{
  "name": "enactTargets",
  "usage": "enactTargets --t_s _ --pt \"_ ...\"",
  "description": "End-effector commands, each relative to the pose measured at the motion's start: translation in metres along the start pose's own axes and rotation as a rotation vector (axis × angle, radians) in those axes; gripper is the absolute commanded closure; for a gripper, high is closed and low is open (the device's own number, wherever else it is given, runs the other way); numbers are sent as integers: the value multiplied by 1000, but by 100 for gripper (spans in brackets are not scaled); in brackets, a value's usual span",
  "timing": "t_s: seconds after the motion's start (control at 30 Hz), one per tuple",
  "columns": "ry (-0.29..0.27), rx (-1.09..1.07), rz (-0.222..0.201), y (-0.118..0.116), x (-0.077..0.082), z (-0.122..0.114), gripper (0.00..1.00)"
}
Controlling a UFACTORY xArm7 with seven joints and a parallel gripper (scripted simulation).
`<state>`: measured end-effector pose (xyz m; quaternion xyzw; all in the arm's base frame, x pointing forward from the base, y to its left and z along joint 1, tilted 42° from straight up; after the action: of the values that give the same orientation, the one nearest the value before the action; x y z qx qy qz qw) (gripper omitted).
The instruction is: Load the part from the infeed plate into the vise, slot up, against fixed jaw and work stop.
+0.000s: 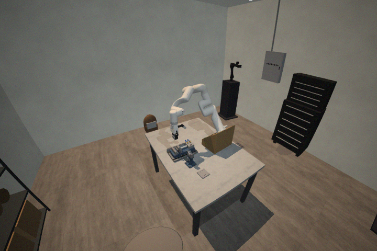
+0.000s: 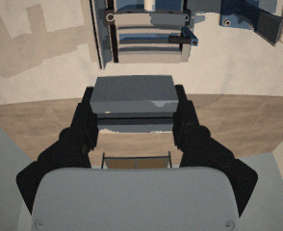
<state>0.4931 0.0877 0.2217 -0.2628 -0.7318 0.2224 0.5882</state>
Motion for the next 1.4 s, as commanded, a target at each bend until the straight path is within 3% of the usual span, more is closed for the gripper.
enactTargets --t_s 0.0,0.57,1.37 --pt "-4 1 -2 1 2 -1 100" --pt "-4 3 -2 1 -7 -1 100" --pt "-4 3 -2 1 -43 -1 100"
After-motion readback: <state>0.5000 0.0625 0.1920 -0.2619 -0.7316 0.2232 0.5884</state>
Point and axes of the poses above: the point where the finger pads meet when closed, its own x axis back along the fingers, its own y axis across the jaws, z = x × y, the point moved 10 cm from there along x, back along the fingers, and after that the axes turned 13 degrees about -x, right-handed, at the moved point
